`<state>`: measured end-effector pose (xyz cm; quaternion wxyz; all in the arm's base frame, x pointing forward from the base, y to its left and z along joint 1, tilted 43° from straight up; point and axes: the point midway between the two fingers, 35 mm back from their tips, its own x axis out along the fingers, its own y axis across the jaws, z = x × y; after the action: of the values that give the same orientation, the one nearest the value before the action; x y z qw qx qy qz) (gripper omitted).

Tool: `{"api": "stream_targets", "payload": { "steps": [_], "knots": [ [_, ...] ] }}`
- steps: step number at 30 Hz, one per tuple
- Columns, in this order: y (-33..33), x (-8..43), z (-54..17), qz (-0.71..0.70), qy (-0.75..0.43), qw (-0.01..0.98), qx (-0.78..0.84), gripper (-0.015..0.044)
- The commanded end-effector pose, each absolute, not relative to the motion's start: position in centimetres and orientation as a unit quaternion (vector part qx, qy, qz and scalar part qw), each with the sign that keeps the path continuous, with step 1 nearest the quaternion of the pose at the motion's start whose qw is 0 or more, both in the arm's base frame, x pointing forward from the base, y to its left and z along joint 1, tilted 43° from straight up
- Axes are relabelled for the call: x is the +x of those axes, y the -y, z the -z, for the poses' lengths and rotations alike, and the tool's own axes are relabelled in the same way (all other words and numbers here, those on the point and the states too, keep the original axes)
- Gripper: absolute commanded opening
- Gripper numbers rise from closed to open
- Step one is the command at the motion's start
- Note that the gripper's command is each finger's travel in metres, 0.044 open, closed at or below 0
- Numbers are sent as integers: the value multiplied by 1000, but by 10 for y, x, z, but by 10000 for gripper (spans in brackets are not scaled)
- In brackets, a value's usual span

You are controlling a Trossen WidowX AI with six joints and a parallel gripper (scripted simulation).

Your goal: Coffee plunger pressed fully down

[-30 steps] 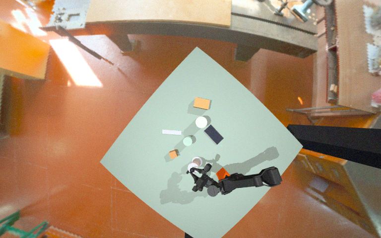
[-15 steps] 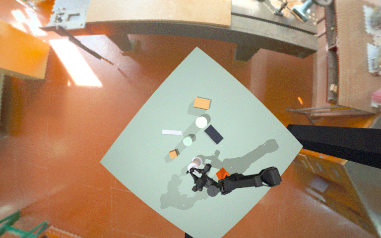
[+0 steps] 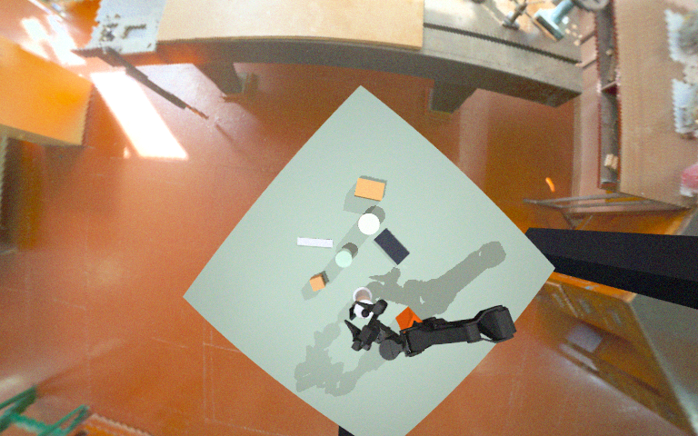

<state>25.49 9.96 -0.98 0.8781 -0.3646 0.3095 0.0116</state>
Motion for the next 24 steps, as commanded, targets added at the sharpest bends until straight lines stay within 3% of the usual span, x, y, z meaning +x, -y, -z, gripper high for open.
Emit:
{"api": "stream_targets", "payload": {
  "steps": [1,24],
  "knots": [
    [-100,255,10,-13,-310,879,-363,440],
    [-134,219,-67,-7,-317,874,-367,440]
  ]
}}
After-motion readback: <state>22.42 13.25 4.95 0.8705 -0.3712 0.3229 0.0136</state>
